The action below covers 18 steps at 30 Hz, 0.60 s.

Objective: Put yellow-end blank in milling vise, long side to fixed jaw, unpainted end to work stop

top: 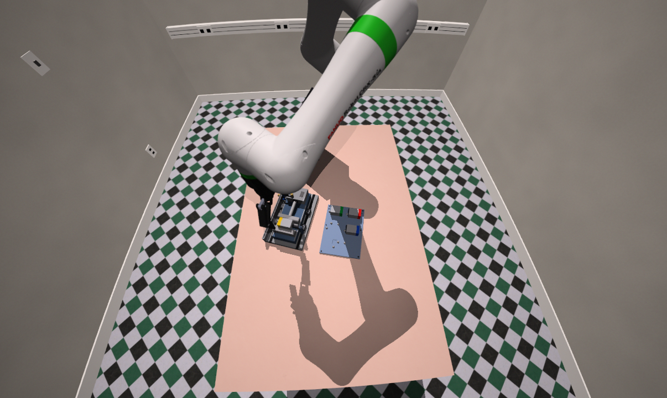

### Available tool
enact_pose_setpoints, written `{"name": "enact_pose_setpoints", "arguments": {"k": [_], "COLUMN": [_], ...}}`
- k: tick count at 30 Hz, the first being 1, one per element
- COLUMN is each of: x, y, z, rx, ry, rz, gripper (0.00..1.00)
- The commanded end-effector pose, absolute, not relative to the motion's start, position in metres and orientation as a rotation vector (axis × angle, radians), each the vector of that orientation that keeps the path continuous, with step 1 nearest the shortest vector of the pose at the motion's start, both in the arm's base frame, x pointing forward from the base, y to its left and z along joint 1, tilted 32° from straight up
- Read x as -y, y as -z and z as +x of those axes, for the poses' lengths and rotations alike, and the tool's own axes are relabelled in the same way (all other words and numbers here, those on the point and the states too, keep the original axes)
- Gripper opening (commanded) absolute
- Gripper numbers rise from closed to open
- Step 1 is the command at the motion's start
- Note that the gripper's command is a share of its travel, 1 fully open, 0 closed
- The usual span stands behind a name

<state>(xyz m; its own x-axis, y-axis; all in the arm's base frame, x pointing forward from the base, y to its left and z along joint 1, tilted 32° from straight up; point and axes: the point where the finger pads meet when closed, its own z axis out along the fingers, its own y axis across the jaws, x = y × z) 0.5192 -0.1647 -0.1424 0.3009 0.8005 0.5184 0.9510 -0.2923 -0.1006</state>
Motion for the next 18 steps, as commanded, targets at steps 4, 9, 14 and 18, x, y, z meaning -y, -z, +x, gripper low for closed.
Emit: {"name": "enact_pose_setpoints", "arguments": {"k": [4, 9, 14, 18], "x": [0.1650, 0.1641, 0.1632, 0.1629], "y": [0.1428, 0.1443, 0.1459, 0.1465], "z": [0.5197, 0.5199, 0.5201, 0.5202], "rx": [1.568, 1.568, 1.568, 1.568], "ry": [0.528, 0.528, 0.528, 0.528], "rz": [-2.186, -2.186, -2.186, -2.186], "gripper": [1.00, 1.00, 1.00, 1.00]}}
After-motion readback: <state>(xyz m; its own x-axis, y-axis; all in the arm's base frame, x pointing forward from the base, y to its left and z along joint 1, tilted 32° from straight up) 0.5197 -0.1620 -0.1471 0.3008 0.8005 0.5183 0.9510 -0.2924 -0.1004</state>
